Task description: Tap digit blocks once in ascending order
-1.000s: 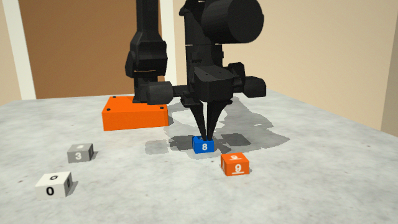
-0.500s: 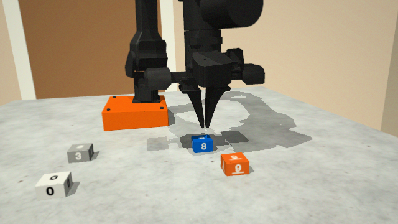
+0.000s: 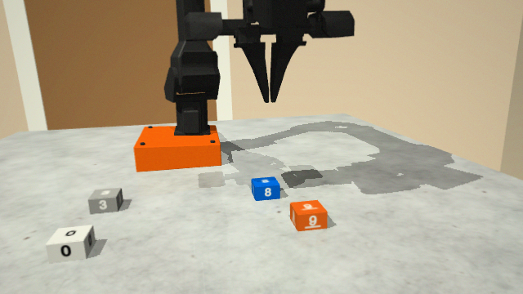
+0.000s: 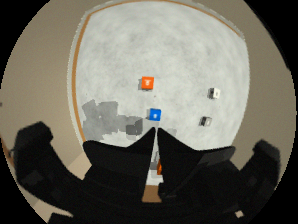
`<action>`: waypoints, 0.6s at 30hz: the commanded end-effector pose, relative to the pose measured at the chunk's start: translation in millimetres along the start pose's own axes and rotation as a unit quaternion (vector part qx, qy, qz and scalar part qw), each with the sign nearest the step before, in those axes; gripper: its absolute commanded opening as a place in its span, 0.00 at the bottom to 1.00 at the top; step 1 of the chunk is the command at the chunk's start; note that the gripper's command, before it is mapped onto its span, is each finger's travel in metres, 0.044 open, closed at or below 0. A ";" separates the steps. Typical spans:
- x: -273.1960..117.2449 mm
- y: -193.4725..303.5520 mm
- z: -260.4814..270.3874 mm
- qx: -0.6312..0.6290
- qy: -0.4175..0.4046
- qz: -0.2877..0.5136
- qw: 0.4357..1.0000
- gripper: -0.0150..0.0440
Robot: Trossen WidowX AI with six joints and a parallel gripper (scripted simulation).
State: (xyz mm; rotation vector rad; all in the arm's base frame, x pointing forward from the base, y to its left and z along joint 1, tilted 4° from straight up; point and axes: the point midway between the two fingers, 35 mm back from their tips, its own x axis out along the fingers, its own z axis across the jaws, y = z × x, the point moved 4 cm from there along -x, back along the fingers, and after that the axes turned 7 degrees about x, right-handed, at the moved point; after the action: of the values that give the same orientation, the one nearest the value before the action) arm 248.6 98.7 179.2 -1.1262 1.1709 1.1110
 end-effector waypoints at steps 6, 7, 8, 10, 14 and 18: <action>-4.3 -78.9 27.2 -0.001 -0.002 -0.010 1.000 0.29; -4.1 -80.6 27.7 -0.001 -0.002 -0.010 1.000 0.29; -4.1 -80.6 27.7 -0.001 -0.002 -0.010 1.000 0.29; -4.1 -80.6 27.7 -0.001 -0.002 -0.010 1.000 0.29; 37.1 -83.7 28.7 -0.002 -0.002 -0.009 1.000 0.29; 76.9 -82.0 28.0 -0.001 -0.002 -0.010 1.000 0.29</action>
State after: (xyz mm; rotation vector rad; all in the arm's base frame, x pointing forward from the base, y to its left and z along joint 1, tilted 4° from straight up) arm 341.3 122.3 143.4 -1.1346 1.1187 1.0797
